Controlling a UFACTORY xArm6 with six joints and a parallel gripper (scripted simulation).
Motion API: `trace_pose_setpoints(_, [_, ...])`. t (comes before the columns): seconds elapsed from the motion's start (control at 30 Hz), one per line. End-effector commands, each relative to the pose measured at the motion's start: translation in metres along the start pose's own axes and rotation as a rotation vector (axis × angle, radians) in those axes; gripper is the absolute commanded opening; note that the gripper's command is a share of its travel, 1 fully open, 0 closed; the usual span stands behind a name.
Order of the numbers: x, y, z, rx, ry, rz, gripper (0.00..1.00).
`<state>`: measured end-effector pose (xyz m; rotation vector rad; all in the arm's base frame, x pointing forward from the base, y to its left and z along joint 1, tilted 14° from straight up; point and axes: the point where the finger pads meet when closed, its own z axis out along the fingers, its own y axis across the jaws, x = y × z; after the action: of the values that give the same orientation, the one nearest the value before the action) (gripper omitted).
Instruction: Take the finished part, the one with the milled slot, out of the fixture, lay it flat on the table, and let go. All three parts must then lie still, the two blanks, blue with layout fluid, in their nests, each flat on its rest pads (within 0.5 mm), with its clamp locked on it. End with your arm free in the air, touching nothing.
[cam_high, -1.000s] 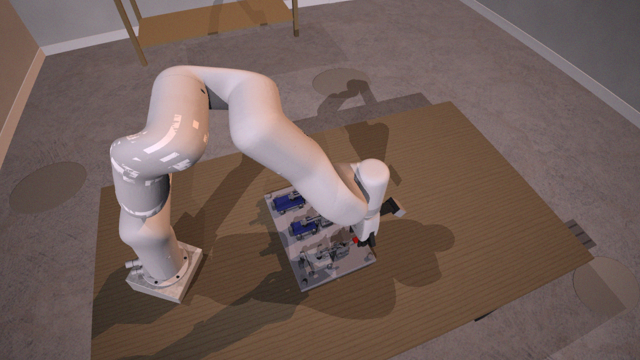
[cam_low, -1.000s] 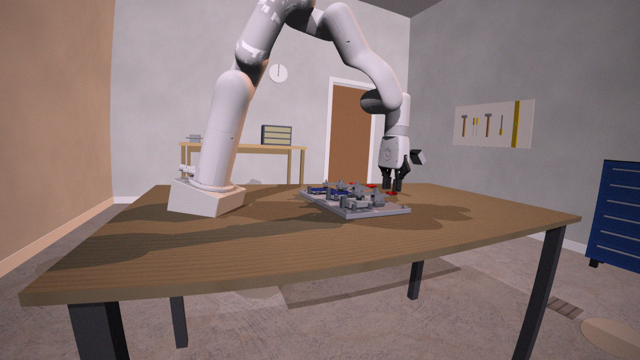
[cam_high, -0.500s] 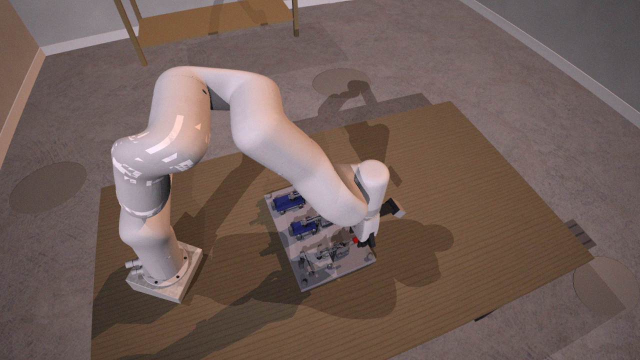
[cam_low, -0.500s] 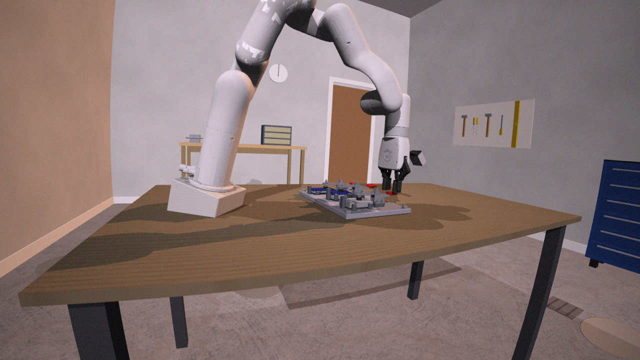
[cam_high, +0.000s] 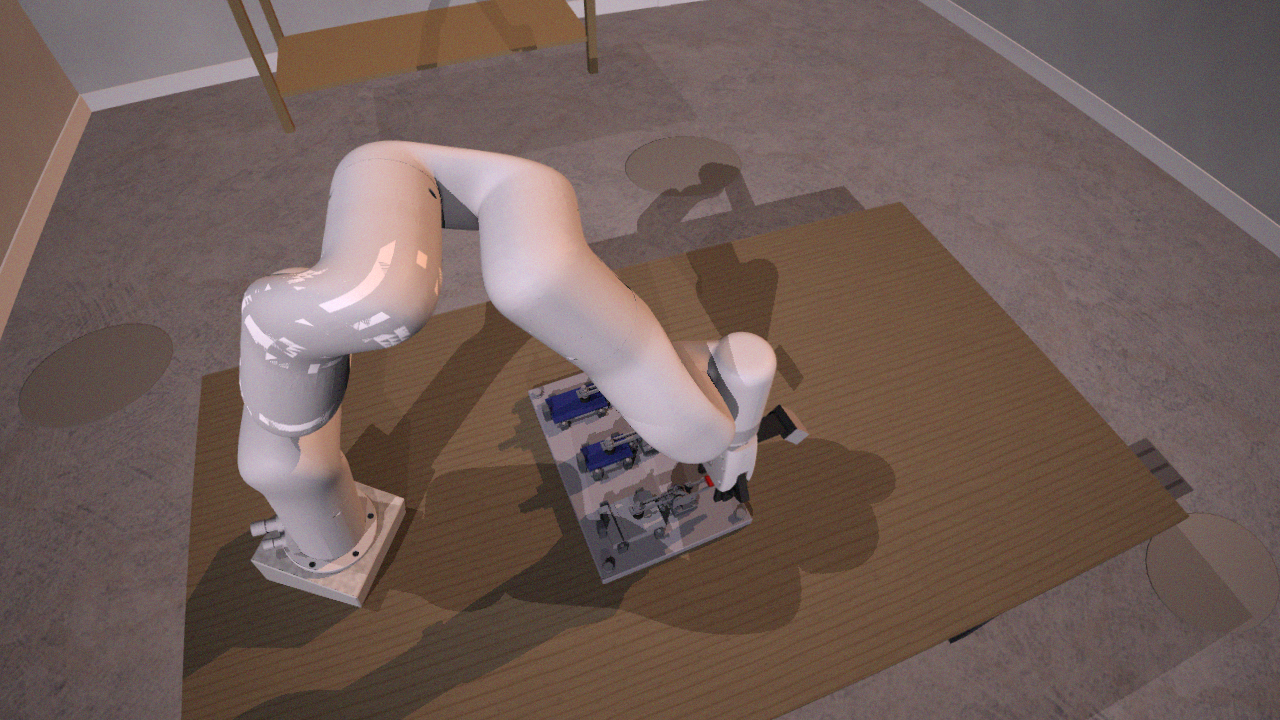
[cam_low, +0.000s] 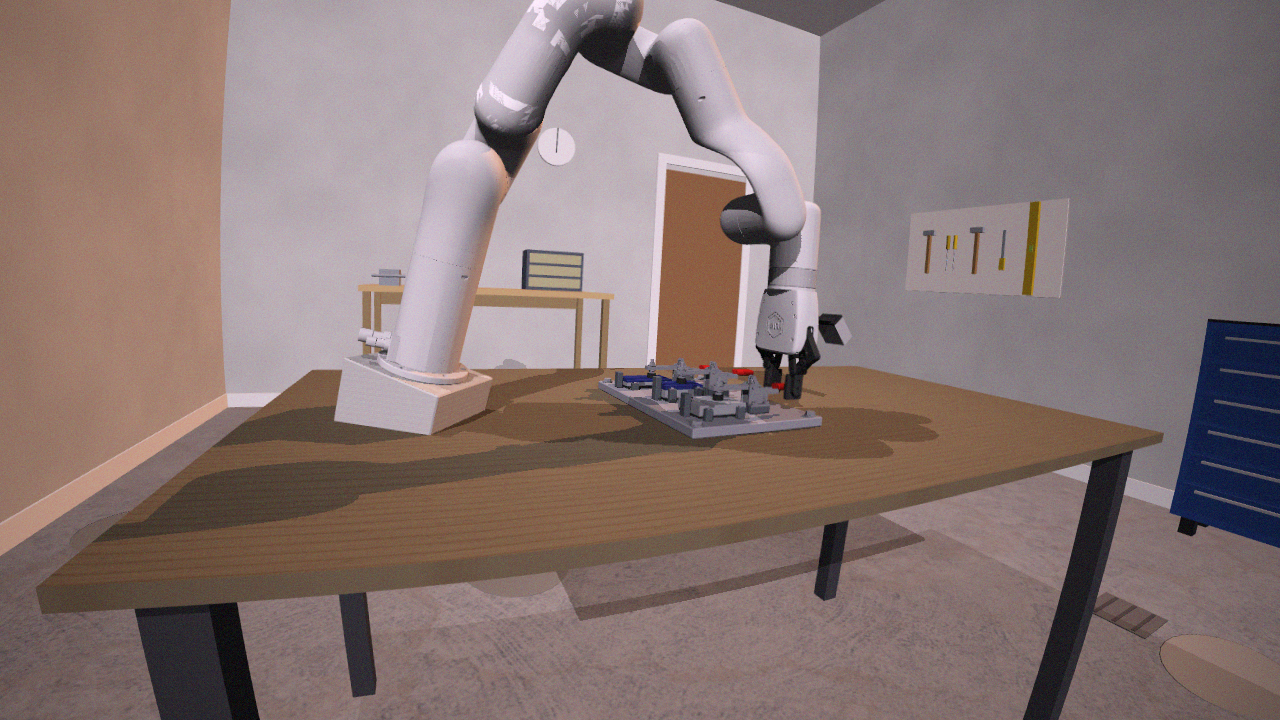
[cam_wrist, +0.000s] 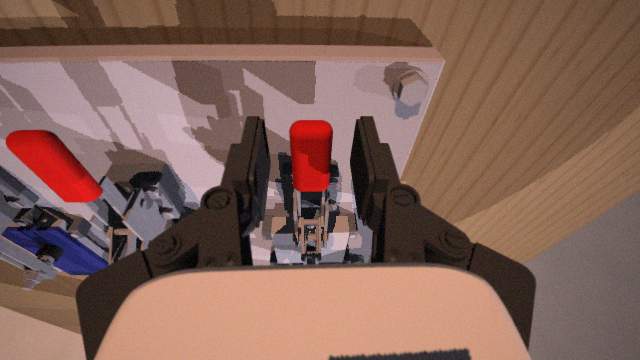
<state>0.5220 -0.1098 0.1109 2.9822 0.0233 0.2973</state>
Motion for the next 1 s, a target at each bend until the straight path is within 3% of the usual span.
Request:
trace_pose_setpoints(0.0, [0.0022,0.0005,0.0004,-0.001,0.005,0.0,0.47])
trace_pose_setpoints(0.43, [0.0022,0.0005,0.0005,-0.001,0.005,0.0,0.47])
trace_pose_setpoints(0.47, [0.0022,0.0005,0.0005,-0.001,0.005,0.0,0.0])
trace_pose_setpoints(0.97, [0.0022,0.0005,0.0003,-0.001,0.005,0.0,0.0])
